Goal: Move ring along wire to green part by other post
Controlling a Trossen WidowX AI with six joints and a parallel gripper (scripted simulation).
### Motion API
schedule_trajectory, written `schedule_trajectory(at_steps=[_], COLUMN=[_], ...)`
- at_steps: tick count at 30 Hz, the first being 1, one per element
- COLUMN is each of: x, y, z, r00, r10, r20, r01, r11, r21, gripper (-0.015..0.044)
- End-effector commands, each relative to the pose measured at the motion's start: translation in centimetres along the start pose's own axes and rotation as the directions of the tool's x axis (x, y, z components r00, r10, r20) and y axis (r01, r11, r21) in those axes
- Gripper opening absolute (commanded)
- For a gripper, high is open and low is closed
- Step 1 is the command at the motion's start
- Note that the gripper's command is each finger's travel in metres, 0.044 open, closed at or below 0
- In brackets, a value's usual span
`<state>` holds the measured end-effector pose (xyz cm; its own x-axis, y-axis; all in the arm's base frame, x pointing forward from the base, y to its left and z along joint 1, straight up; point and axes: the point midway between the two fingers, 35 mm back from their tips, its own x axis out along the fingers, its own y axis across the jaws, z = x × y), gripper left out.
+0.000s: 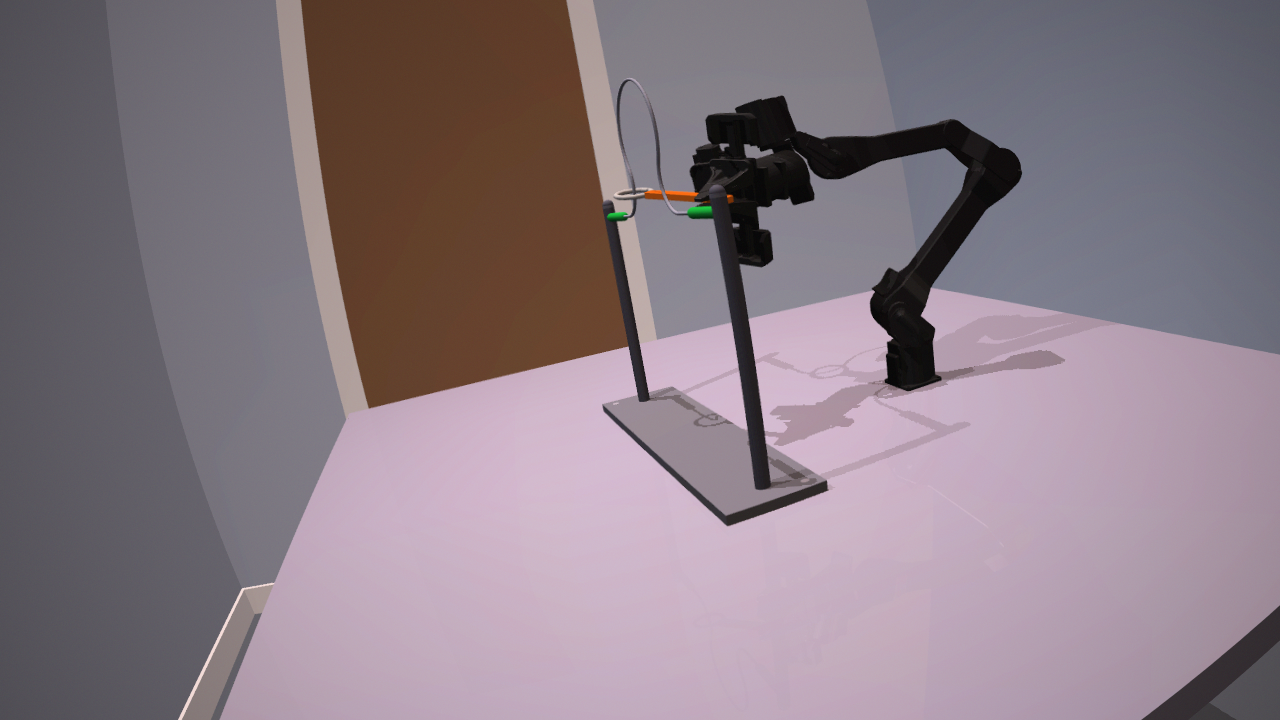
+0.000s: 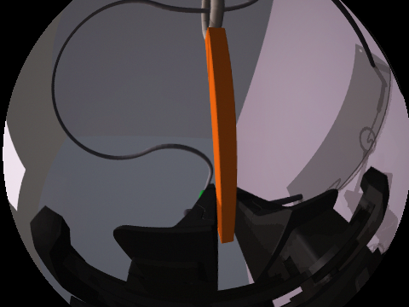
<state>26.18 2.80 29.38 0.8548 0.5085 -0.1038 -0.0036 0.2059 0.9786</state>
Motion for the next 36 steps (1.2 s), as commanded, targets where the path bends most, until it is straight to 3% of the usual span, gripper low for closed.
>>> schedule_trajectory(at_steps=[1, 36], x=[-0.1, -1.6], y=[1.3, 8.6], z=[-0.1, 2.2], r00=[0.999, 0.966], r10=[0.038, 0.256], r20=[-0.006, 0.043], r01=[-0.038, -0.247], r11=[0.998, 0.852], r21=[0.055, 0.463], gripper=[-0.0150, -0.0150])
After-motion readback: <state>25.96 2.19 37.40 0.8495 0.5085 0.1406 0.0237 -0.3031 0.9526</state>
